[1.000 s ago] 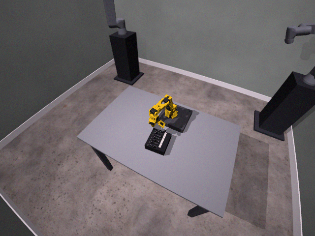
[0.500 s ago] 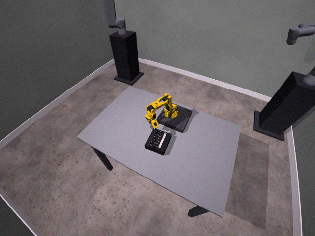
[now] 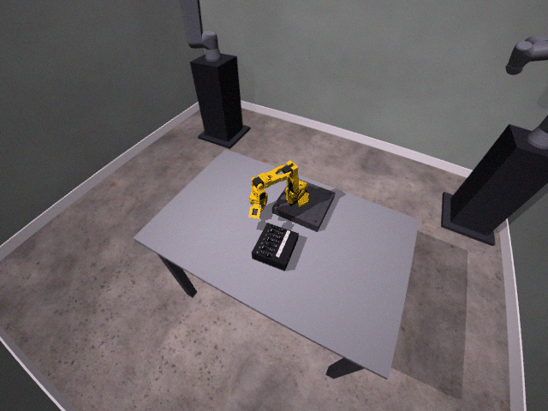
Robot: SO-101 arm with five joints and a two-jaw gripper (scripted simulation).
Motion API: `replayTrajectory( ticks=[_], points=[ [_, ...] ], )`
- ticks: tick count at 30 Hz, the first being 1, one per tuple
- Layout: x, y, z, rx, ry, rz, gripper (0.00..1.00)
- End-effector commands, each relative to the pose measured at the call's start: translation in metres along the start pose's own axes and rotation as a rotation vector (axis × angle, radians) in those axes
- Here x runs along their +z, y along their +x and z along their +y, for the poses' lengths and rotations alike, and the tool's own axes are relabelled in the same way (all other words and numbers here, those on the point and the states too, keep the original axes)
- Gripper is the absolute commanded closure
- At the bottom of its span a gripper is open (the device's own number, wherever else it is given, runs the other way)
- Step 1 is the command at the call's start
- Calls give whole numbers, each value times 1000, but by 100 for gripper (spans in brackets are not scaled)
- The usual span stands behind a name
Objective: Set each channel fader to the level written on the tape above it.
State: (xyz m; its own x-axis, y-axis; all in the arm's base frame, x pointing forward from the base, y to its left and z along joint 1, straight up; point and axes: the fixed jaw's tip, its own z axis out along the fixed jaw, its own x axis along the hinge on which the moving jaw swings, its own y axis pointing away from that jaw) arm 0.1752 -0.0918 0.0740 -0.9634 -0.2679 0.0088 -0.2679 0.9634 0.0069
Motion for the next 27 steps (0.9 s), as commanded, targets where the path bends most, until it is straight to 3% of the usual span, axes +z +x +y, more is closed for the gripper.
replayTrajectory(
  ticks=[1,25,27],
  points=[
    [-2,7,-5,236,6,-9,100],
    [-4,45,-31,1369,-1,-11,100],
    [-4,45,-31,1369,-1,-11,100]
  ],
)
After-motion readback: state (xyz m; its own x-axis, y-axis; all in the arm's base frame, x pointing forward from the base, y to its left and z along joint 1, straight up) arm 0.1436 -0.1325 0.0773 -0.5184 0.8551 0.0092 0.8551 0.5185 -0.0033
